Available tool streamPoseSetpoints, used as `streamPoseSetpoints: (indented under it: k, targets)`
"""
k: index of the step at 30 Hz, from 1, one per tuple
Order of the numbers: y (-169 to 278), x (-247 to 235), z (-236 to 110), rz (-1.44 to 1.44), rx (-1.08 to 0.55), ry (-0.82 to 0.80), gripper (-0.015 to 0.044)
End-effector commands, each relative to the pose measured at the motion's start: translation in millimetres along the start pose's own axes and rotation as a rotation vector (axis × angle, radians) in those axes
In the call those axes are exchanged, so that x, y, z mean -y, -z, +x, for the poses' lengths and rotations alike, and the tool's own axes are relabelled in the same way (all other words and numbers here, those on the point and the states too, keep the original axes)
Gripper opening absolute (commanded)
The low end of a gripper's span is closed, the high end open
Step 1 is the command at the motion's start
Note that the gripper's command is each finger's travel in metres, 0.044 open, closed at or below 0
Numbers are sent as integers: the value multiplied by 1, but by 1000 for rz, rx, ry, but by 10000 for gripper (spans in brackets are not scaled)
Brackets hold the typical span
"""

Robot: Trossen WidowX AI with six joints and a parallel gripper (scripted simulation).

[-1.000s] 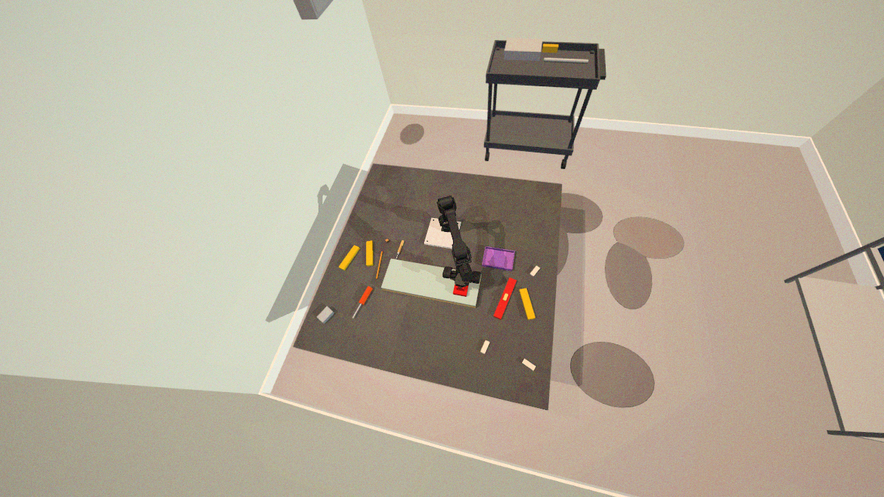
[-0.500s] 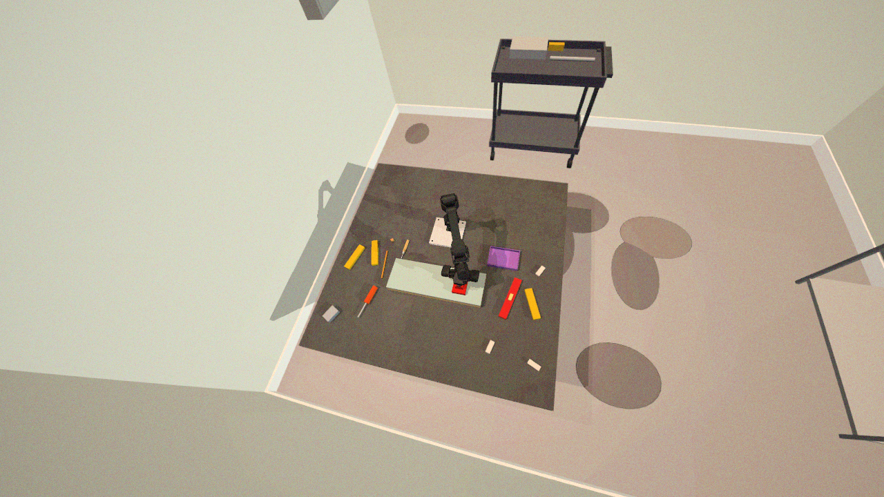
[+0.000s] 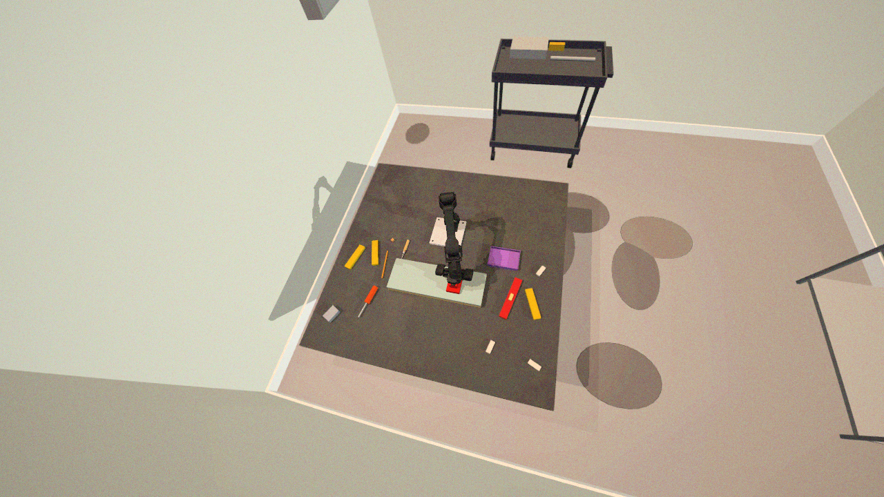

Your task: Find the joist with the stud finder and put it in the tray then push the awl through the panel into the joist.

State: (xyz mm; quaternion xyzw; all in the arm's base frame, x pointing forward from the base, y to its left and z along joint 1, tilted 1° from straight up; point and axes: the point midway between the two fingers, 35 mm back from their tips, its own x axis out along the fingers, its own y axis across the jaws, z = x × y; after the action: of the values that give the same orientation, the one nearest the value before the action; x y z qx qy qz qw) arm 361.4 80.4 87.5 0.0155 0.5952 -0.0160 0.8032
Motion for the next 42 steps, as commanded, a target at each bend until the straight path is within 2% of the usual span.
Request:
streamPoseSetpoints:
  k: [1, 42]
  targets:
    - [1, 10, 0, 0, -1, 2, 0]
    - [1, 100, -1, -2, -1, 9, 0]
